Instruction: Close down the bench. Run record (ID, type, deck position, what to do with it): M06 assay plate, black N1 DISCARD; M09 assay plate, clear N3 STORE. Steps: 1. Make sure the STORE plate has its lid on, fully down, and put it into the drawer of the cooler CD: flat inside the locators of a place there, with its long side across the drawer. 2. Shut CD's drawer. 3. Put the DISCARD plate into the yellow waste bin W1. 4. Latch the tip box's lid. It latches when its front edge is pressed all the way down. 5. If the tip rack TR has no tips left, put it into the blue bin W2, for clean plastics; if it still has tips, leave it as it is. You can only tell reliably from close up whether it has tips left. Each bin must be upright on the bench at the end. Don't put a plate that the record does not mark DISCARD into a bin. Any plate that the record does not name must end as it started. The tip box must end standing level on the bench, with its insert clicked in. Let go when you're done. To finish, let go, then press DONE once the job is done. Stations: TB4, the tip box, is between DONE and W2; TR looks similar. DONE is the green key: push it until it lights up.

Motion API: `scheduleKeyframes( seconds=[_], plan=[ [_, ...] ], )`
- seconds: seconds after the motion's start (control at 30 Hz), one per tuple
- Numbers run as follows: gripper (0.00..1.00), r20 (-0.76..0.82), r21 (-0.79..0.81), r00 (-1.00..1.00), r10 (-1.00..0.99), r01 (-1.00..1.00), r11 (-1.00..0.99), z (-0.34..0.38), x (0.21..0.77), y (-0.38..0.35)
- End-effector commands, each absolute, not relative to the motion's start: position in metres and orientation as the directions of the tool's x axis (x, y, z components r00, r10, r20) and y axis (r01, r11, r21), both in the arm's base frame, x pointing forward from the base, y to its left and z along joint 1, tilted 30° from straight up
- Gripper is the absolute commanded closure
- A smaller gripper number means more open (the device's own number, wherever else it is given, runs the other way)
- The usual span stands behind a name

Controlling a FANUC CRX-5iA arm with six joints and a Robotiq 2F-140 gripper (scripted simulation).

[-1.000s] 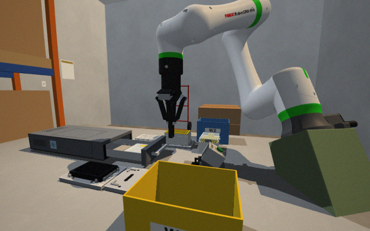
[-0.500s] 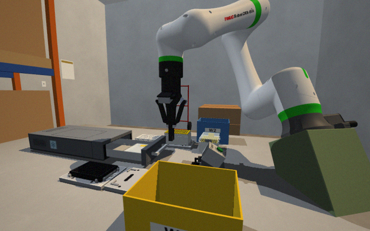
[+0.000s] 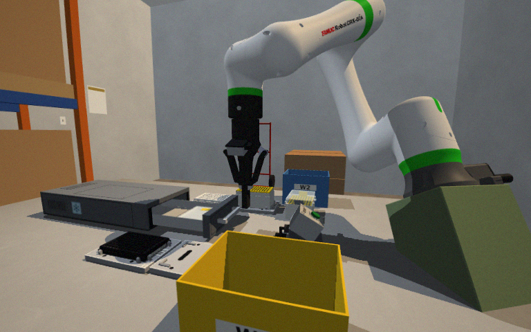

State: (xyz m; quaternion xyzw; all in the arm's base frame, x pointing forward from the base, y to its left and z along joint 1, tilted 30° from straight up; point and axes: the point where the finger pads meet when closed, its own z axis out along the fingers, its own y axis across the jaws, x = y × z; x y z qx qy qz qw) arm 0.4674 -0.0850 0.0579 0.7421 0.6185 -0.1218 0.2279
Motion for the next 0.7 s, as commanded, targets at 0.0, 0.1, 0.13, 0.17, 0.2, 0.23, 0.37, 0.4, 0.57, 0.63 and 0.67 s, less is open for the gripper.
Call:
scheduleKeyframes(
  seconds=[0.0, 0.1, 0.13, 0.17, 0.2, 0.23, 0.37, 0.4, 0.57, 0.63, 0.67],
  plan=[
    [0.9, -0.462, 0.189, 0.205, 0.863, 0.973, -0.13, 0.055, 0.468, -0.086],
    [0.9, -0.462, 0.189, 0.205, 0.863, 0.973, -0.13, 0.052, 0.469, -0.088],
    [0.9, -0.462, 0.189, 0.205, 0.863, 0.973, -0.13, 0.051, 0.469, -0.089],
    [0.9, -0.462, 0.189, 0.205, 0.863, 0.973, -0.13, 0.05, 0.469, -0.09],
    [0.9, -0.462, 0.189, 0.205, 0.863, 0.973, -0.13, 0.05, 0.469, -0.09],
    [0.9, -0.462, 0.189, 0.205, 0.863, 0.973, -0.13, 0.05, 0.469, -0.09],
    [0.9, -0.462, 0.189, 0.205, 0.863, 0.973, -0.13, 0.045, 0.47, -0.092],
    [0.9, -0.462, 0.189, 0.205, 0.863, 0.973, -0.13, 0.044, 0.47, -0.093],
    [0.9, -0.462, 0.189, 0.205, 0.863, 0.973, -0.13, 0.038, 0.47, -0.096],
    [0.9, -0.462, 0.189, 0.205, 0.863, 0.973, -0.13, 0.036, 0.471, -0.097],
    [0.9, -0.462, 0.189, 0.205, 0.863, 0.973, -0.13, 0.035, 0.471, -0.098]
  ],
)
